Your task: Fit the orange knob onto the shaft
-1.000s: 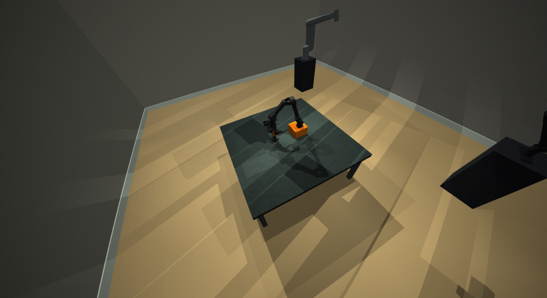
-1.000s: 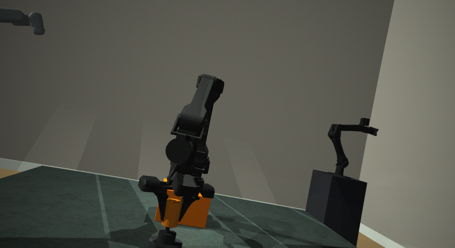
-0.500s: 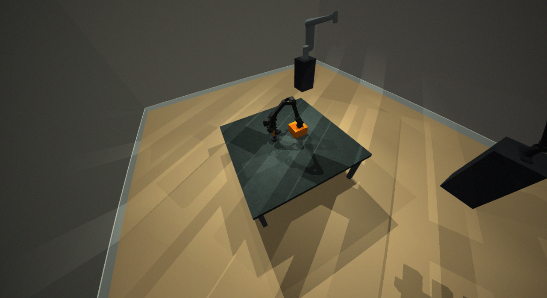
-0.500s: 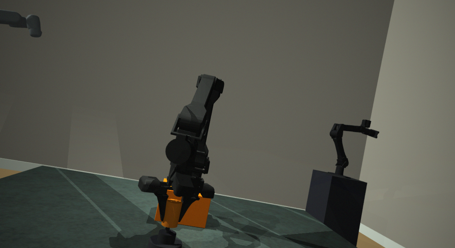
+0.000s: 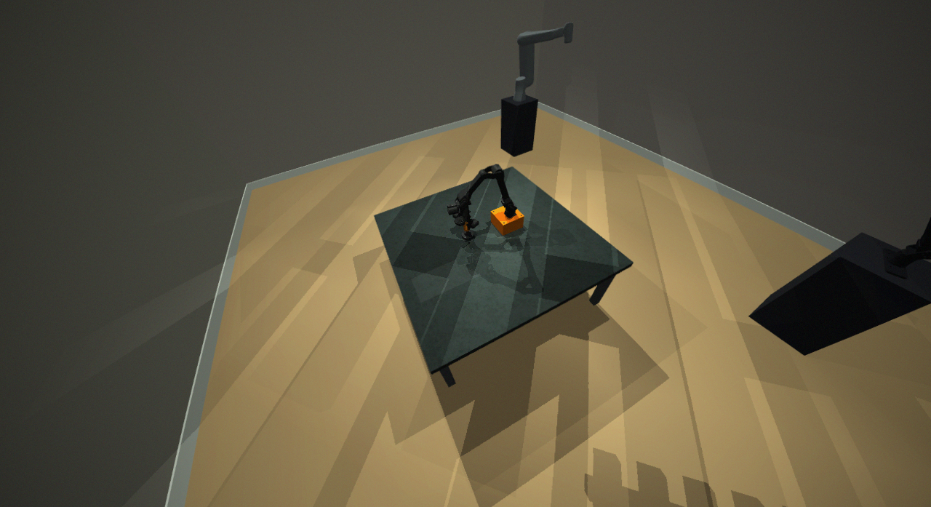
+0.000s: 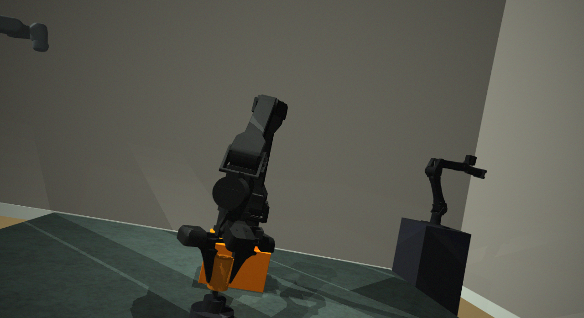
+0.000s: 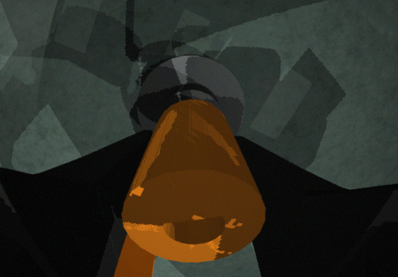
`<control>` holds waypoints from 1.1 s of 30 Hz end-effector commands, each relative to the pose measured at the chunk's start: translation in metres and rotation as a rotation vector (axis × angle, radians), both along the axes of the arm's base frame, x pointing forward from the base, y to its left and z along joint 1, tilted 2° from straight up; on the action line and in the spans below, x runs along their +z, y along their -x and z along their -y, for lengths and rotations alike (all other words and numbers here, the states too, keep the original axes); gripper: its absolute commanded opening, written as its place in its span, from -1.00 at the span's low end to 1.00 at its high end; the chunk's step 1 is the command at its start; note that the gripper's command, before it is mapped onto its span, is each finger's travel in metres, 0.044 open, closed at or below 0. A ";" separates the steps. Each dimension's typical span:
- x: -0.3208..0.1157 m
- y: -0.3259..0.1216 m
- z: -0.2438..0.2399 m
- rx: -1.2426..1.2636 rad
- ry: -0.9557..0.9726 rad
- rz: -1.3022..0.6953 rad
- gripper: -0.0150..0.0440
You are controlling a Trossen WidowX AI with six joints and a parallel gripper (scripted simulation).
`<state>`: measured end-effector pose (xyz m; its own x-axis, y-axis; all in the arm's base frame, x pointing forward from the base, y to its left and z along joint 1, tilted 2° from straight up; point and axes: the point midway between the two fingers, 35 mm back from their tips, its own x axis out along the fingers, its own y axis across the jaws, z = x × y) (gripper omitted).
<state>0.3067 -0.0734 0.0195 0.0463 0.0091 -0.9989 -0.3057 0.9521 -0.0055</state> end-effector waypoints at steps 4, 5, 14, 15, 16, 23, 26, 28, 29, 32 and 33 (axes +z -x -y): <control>0.001 -0.001 0.000 0.144 0.007 0.006 -0.49; 0.000 -0.001 0.000 0.144 0.007 0.006 -0.49; -0.002 0.001 -0.001 0.144 0.007 0.006 -0.49; -0.002 0.001 -0.001 0.144 0.007 0.006 -0.49; -0.002 0.002 -0.001 0.144 0.007 0.006 -0.49; -0.003 0.003 -0.001 0.144 0.007 0.006 -0.49; -0.003 0.002 -0.001 0.144 0.007 0.006 -0.49; -0.003 0.002 -0.001 0.144 0.007 0.006 -0.49; -0.003 0.002 -0.001 0.144 0.007 0.006 -0.49; -0.003 0.001 -0.001 0.144 0.007 0.006 -0.49; -0.003 0.001 0.000 0.144 0.007 0.006 -0.49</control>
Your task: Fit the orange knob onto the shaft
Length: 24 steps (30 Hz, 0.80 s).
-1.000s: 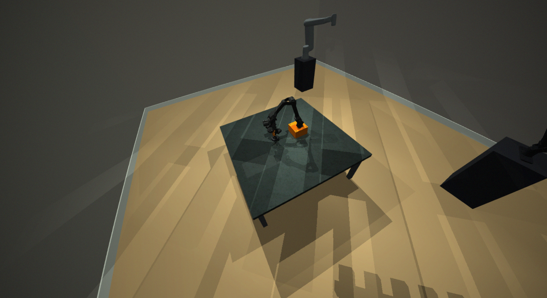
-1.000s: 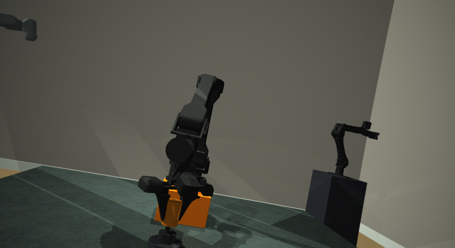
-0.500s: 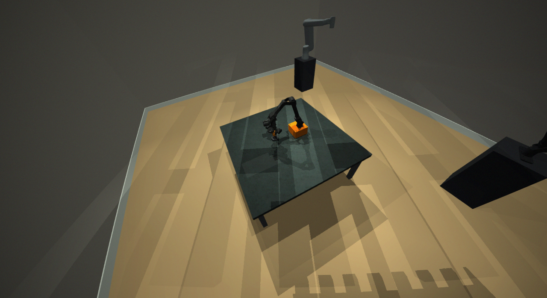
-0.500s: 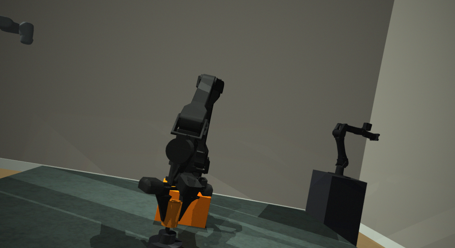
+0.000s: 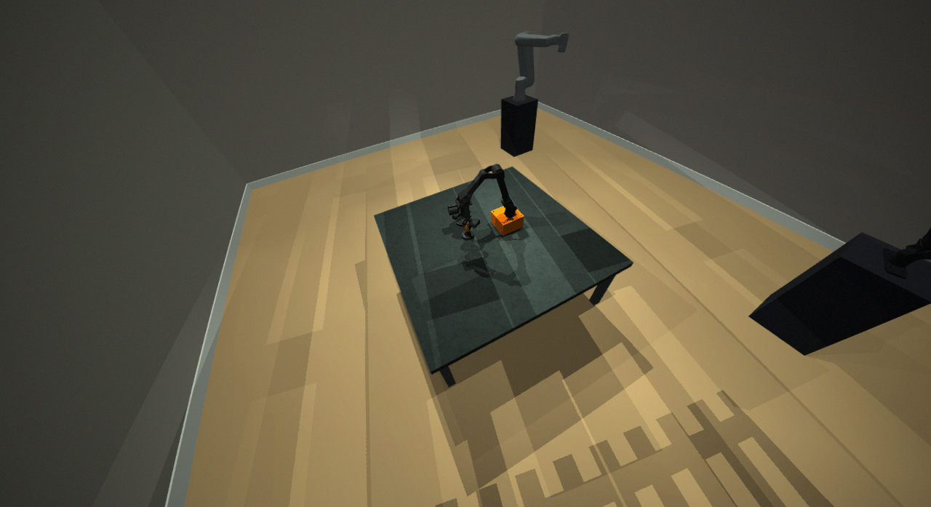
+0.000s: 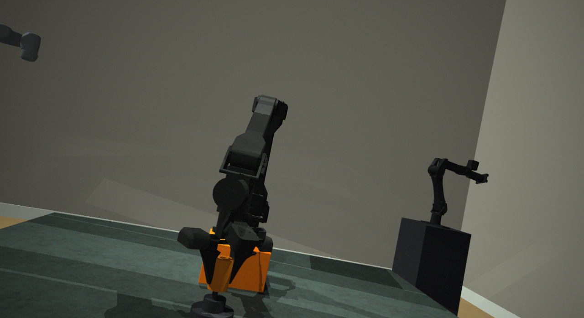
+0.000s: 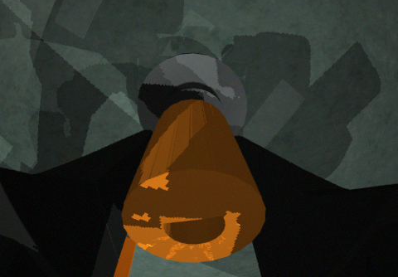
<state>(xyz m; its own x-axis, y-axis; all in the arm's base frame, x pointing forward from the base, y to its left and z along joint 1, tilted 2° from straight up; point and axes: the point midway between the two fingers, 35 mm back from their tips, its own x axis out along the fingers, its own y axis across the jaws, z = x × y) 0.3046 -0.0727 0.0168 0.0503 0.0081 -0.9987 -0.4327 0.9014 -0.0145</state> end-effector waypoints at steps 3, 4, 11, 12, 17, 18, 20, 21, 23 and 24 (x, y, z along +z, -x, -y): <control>0.000 -0.001 0.000 0.007 0.000 0.001 -0.49; 0.000 -0.001 0.000 0.007 0.000 0.001 -0.49; 0.005 -0.003 0.001 0.016 0.000 0.001 -0.49; 0.005 -0.003 0.001 0.032 0.001 0.001 -0.49; 0.005 -0.005 0.001 0.206 0.010 0.003 -0.49; 0.005 -0.006 0.001 0.216 0.010 0.003 -0.49; 0.004 -0.005 0.001 0.216 0.010 0.003 -0.49; 0.004 -0.005 0.001 0.216 0.010 0.003 -0.49; 0.003 -0.005 0.001 0.216 0.010 0.003 -0.49; 0.003 -0.004 0.001 0.216 0.010 0.003 -0.49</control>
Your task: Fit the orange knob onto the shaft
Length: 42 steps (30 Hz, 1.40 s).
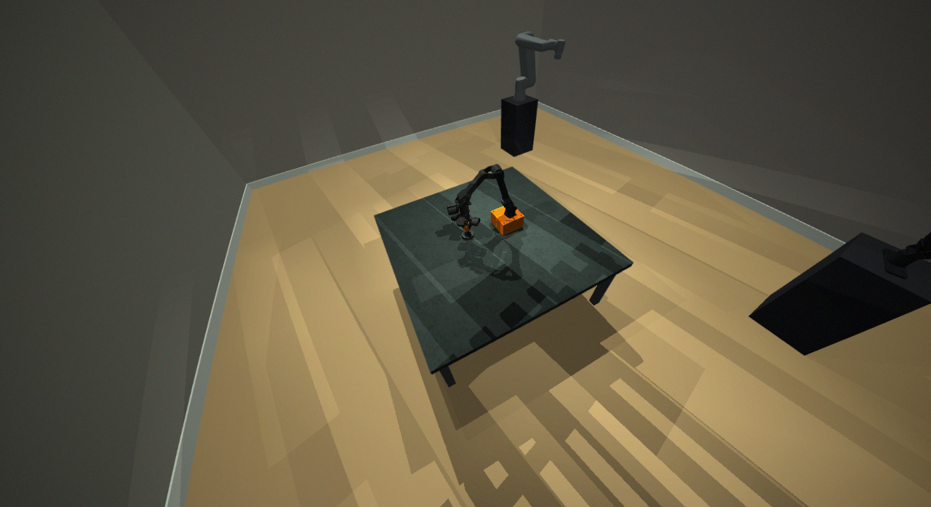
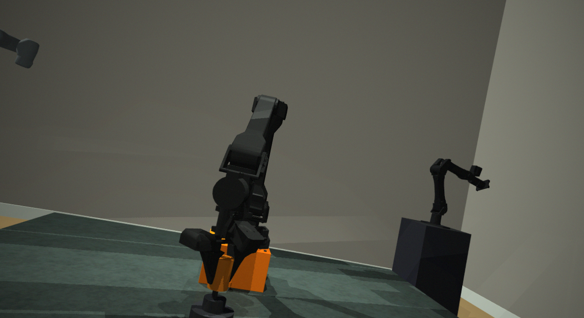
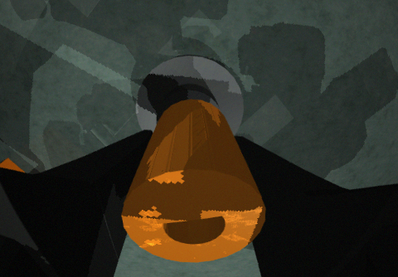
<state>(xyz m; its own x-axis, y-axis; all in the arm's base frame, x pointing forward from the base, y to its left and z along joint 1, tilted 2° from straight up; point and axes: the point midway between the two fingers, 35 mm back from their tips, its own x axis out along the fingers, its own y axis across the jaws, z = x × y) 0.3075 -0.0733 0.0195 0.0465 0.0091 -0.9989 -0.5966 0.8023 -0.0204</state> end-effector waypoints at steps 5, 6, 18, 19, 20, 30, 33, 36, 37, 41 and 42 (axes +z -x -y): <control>-0.001 -0.001 0.000 0.024 0.001 0.005 -0.49; -0.001 -0.001 0.000 0.024 0.001 0.005 -0.49; -0.001 0.004 -0.001 0.024 0.001 0.005 -0.49; -0.001 0.004 -0.001 0.024 0.001 0.005 -0.49; -0.002 0.004 -0.001 0.024 0.001 0.005 -0.49; -0.003 0.002 -0.001 0.024 0.001 0.005 -0.49; -0.003 0.001 0.000 0.024 0.001 0.005 -0.49; -0.003 0.000 0.000 0.024 0.001 0.005 -0.49; -0.003 0.000 0.000 0.024 0.001 0.005 -0.49; -0.002 0.000 0.000 0.024 0.001 0.005 -0.49; -0.001 0.000 0.000 0.024 0.001 0.005 -0.49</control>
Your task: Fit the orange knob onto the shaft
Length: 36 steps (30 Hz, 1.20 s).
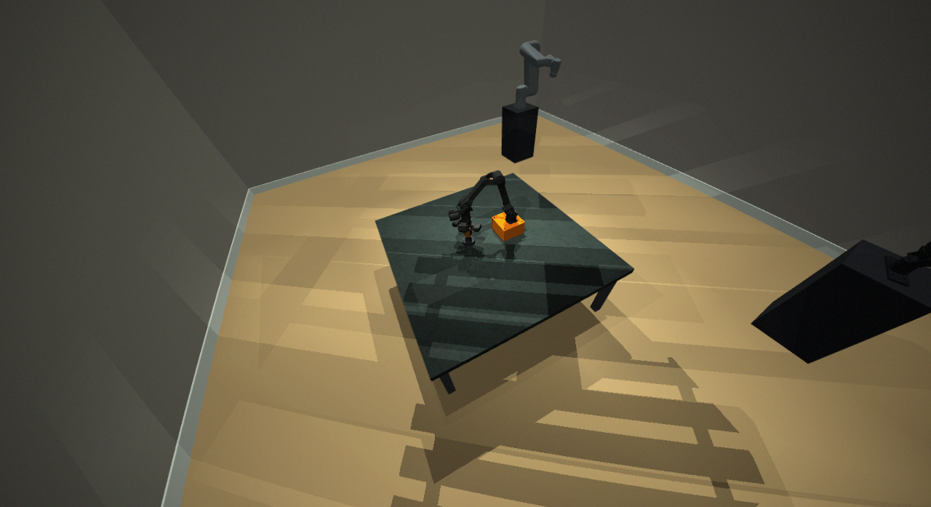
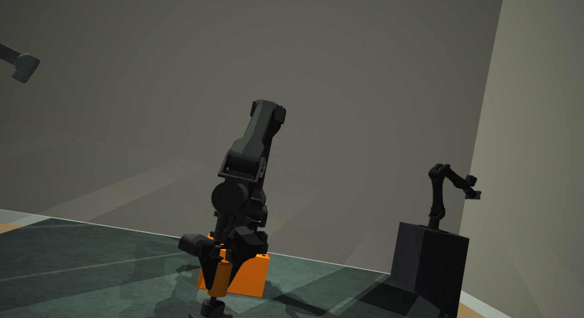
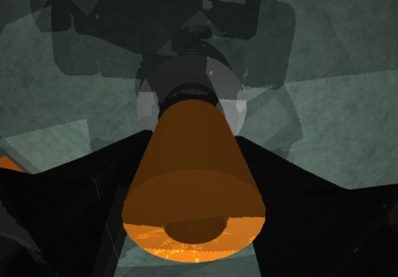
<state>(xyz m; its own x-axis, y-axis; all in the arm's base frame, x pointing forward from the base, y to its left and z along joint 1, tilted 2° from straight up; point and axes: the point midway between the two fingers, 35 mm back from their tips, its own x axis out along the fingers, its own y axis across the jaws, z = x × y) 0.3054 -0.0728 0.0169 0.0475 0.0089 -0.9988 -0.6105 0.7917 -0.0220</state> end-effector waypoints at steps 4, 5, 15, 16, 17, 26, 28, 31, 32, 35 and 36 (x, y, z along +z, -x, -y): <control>0.005 -0.003 0.001 0.007 0.000 0.004 -0.49; 0.005 -0.003 0.001 0.015 0.001 0.004 -0.49; 0.003 -0.003 0.000 0.216 0.011 0.006 -0.49; 0.003 -0.002 0.000 0.216 0.011 0.006 -0.49; 0.002 -0.002 0.000 0.216 0.011 0.006 -0.49; 0.000 0.000 0.000 0.216 0.011 0.006 -0.49; 0.000 0.001 -0.001 0.216 0.011 0.005 -0.49; 0.001 0.002 -0.001 0.216 0.011 0.005 -0.49; 0.000 0.002 -0.001 0.216 0.011 0.005 -0.49; -0.001 0.001 -0.001 0.216 0.011 0.005 -0.49; -0.001 0.001 -0.001 0.216 0.011 0.005 -0.49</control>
<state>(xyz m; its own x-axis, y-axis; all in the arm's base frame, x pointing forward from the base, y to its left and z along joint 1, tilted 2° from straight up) 0.3049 -0.0725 0.0173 0.0514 0.0080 -0.9986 -0.7613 0.6475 -0.0340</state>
